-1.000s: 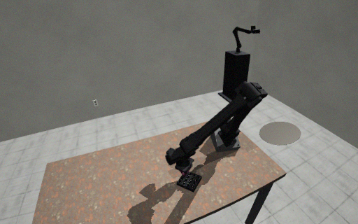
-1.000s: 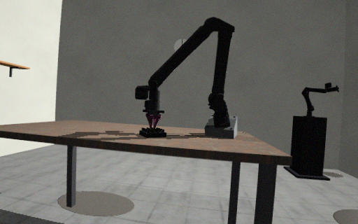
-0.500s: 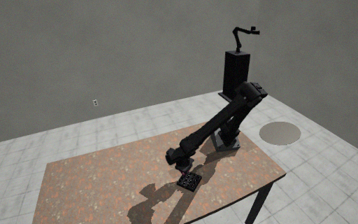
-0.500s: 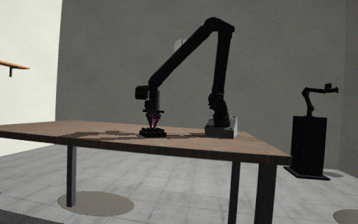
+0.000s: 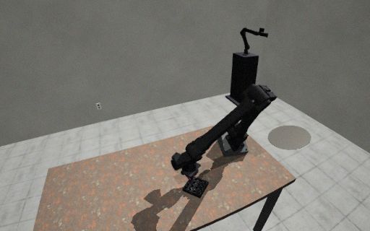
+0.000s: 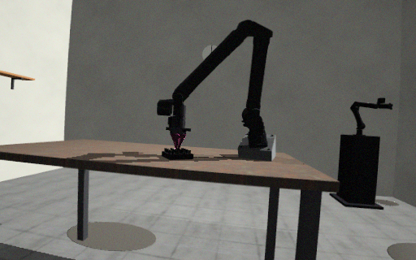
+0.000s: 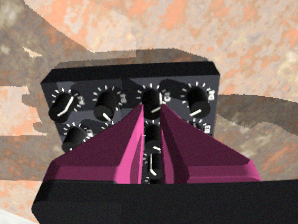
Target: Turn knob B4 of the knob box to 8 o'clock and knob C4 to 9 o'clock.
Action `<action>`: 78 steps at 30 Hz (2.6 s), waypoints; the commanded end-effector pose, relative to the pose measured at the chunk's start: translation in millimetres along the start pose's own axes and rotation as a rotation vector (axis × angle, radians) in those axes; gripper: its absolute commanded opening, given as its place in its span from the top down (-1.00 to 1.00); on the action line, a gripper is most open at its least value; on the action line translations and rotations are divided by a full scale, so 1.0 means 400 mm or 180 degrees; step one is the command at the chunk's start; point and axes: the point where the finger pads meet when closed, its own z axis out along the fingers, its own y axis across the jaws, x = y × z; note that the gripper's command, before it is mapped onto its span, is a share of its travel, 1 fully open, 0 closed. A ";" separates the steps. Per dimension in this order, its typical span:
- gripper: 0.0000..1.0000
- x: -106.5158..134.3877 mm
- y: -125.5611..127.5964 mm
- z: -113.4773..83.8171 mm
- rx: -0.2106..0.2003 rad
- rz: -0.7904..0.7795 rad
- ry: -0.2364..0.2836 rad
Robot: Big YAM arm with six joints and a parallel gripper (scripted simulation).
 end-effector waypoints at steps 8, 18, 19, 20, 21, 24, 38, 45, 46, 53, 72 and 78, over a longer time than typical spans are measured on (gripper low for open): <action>0.84 0.003 -0.007 0.015 0.0033 0.0015 0.0013; 0.84 0.003 -0.007 0.015 0.0033 0.0014 0.0013; 0.84 0.003 -0.007 0.015 0.0033 0.0014 0.0013; 0.84 0.003 -0.007 0.015 0.0033 0.0011 0.0013; 0.84 0.003 -0.007 0.015 0.0033 0.0005 0.0013; 0.84 0.003 -0.007 0.015 0.0033 -0.0035 0.0013; 0.84 0.003 -0.006 0.015 0.0032 -0.0223 0.0014; 0.84 0.003 -0.006 0.015 0.0030 -0.0462 0.0016; 0.84 0.003 -0.006 0.015 0.0030 -0.0505 0.0016; 0.84 0.004 -0.006 0.015 0.0028 -0.0756 0.0019; 0.84 0.005 -0.005 0.014 0.0015 -0.1959 0.0030; 0.84 0.005 -0.002 0.013 0.0008 -0.2470 0.0028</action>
